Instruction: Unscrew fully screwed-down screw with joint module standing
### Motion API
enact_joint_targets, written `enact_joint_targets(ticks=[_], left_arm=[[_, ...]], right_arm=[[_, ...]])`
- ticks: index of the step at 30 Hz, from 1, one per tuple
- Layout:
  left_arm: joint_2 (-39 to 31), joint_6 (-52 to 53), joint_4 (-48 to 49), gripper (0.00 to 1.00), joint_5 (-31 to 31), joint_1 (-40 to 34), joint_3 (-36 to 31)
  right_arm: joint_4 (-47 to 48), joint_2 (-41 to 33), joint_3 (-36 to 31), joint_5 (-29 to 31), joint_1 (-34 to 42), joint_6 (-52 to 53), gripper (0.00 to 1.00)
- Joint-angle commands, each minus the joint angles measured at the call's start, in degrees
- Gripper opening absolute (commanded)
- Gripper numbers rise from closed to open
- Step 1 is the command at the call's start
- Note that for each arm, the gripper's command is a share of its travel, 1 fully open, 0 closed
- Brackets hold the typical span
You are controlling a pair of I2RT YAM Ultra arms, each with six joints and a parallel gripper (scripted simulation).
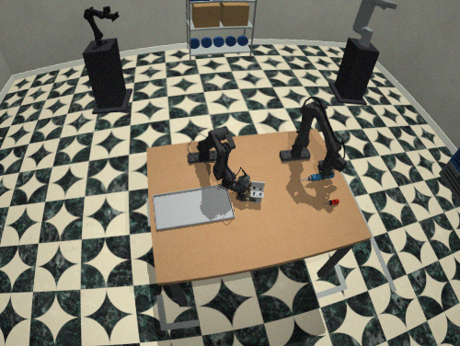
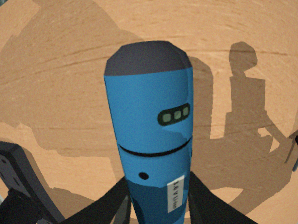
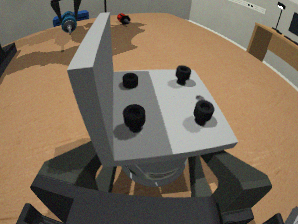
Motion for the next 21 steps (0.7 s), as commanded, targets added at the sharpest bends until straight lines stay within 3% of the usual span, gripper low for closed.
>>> enact_joint_targets(ticks=[1, 21], left_arm=[[-2.4, -0.4, -2.7, 0.42, 0.1, -0.4, 2.7], [-4.4, -0.4, -9.0, 0.42, 0.1, -0.4, 6.9]], right_arm=[[-0.9, 1.2, 1.6, -0.1, 0.7, -0.1, 0.59], [-0.9, 1.2, 1.6, -0.1, 0.7, -0.1, 0.59]])
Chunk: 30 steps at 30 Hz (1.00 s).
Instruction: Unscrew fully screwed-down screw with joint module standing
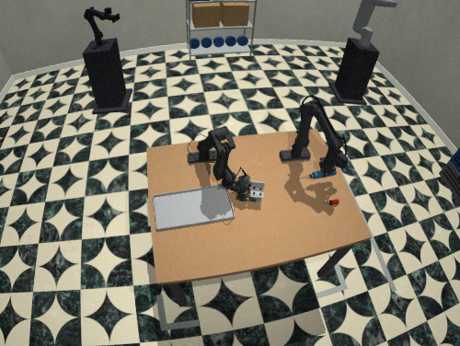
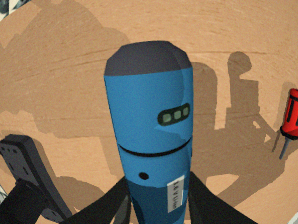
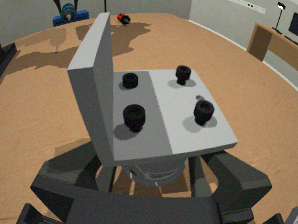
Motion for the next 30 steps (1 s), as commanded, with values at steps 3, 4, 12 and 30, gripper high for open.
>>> enact_joint_targets(ticks=[3, 4, 12, 30], left_arm=[[-2.1, -0.4, -3.4, 0.42, 0.1, -0.4, 3.0], [-2.1, -0.4, -3.4, 0.42, 0.1, -0.4, 3.0], [-2.6, -0.4, -5.4, 0.42, 0.1, -0.4, 4.4], [-3.6, -0.4, -10.5, 0.42, 0.1, -0.4, 8.6]], right_arm=[[-0.9, 1.2, 1.6, -0.1, 0.7, -0.1, 0.59], [-0.9, 1.2, 1.6, -0.1, 0.7, -0.1, 0.59], [-0.9, 1.2, 1.6, -0.1, 0.7, -0.1, 0.59], [-0.9, 1.2, 1.6, -0.1, 0.7, -0.1, 0.59]])
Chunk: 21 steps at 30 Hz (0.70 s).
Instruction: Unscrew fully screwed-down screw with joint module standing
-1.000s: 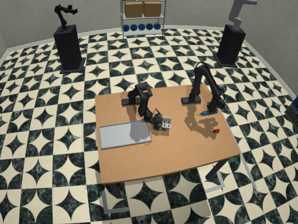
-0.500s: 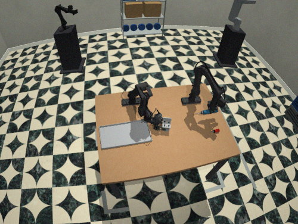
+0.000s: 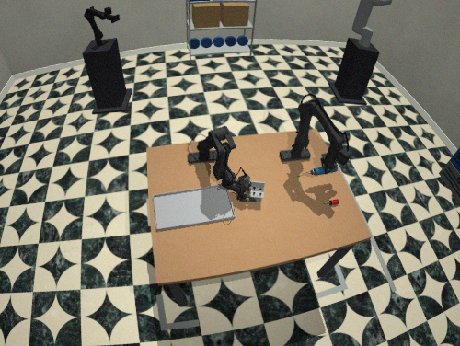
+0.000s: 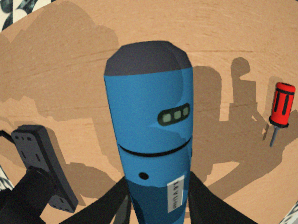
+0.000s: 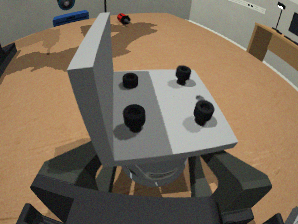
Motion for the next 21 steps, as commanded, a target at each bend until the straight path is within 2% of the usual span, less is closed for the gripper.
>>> enact_joint_targets(ticks=[1, 21], left_arm=[[-2.0, -0.4, -2.6, 0.42, 0.1, -0.4, 2.8], [-2.3, 0.6, -5.2, 0.42, -0.3, -0.4, 4.8]], right_arm=[[-0.9, 1.2, 1.6, -0.1, 0.7, -0.1, 0.59], [-0.9, 1.2, 1.6, -0.1, 0.7, -0.1, 0.59]])
